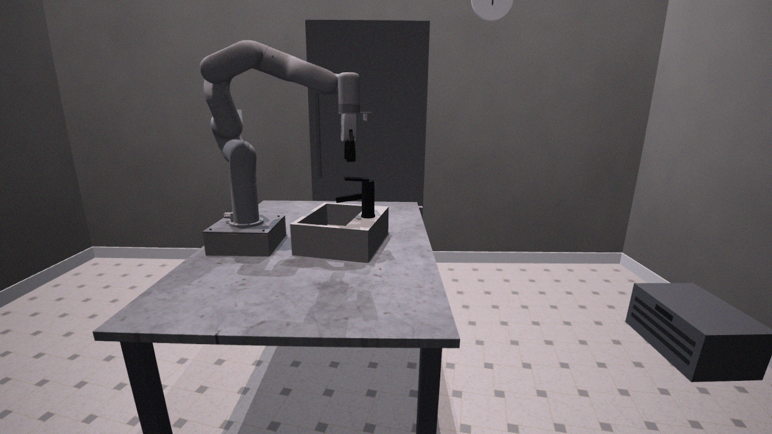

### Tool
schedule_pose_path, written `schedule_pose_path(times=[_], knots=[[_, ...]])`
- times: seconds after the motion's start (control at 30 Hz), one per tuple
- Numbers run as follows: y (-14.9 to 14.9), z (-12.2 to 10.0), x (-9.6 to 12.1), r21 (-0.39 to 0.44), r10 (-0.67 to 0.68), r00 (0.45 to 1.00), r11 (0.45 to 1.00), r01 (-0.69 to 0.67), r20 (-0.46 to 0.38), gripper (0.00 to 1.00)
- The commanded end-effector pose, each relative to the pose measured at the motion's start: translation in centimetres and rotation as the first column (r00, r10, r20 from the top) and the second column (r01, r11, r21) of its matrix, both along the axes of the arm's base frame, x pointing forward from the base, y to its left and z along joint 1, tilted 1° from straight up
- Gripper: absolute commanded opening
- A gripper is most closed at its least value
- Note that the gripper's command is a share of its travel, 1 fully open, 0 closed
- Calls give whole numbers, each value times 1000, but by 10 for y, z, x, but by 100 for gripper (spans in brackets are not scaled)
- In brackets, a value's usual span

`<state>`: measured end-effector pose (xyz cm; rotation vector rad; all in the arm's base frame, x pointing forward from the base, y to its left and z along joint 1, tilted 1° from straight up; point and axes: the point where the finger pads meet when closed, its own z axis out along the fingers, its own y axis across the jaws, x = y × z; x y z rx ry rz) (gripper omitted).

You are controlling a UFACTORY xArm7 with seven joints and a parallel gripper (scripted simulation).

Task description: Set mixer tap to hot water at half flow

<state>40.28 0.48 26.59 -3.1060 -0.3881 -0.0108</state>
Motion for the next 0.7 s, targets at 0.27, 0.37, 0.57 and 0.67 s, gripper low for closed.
schedule_pose_path(times=[0.27, 0.37, 0.57, 0.67], knots=[[0, -11, 1, 1, 0, 1000, 1000, 0, 4, 73], [0, -12, 1, 1, 0, 1000, 1000, 0, 4, 73], [0, -22, 1, 1, 0, 1000, 1000, 0, 4, 73], [0, -27, 2, 1, 0, 1000, 1000, 0, 4, 73]])
